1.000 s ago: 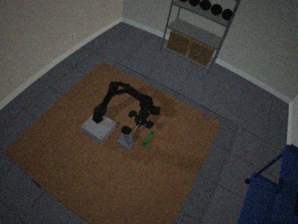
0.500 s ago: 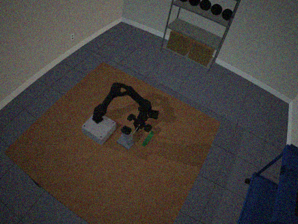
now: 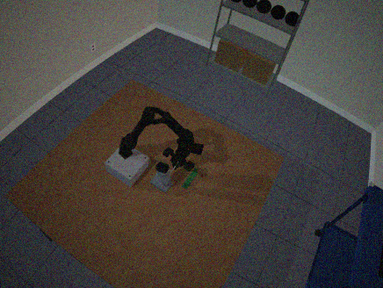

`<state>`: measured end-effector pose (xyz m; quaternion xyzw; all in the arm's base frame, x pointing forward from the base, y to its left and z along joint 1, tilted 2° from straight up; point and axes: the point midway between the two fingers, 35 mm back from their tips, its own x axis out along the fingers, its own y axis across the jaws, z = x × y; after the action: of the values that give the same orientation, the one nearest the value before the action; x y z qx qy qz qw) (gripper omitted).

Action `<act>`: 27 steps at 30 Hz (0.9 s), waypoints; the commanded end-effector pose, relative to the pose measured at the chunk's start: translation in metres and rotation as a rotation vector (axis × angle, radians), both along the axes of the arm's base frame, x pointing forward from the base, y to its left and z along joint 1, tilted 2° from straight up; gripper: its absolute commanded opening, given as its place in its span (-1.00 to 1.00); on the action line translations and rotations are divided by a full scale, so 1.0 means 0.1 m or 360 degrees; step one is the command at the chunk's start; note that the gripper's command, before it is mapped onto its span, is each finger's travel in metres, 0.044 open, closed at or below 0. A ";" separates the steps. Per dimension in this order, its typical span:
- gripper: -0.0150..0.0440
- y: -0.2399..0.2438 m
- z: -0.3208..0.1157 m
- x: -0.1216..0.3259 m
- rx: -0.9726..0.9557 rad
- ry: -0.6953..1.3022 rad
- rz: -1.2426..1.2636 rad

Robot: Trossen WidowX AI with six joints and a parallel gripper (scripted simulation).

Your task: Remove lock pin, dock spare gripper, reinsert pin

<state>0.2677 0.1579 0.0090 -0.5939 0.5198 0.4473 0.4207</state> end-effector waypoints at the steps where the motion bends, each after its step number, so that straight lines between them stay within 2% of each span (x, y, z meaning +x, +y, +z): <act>1: -0.49 -0.03 0.03 0.01 0.0008 -0.0001 0.0009; 27: -0.49 -0.22 0.01 0.04 0.0005 0.0025 0.0010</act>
<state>0.2700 0.1379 0.0086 -0.5908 0.5240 0.4521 0.4148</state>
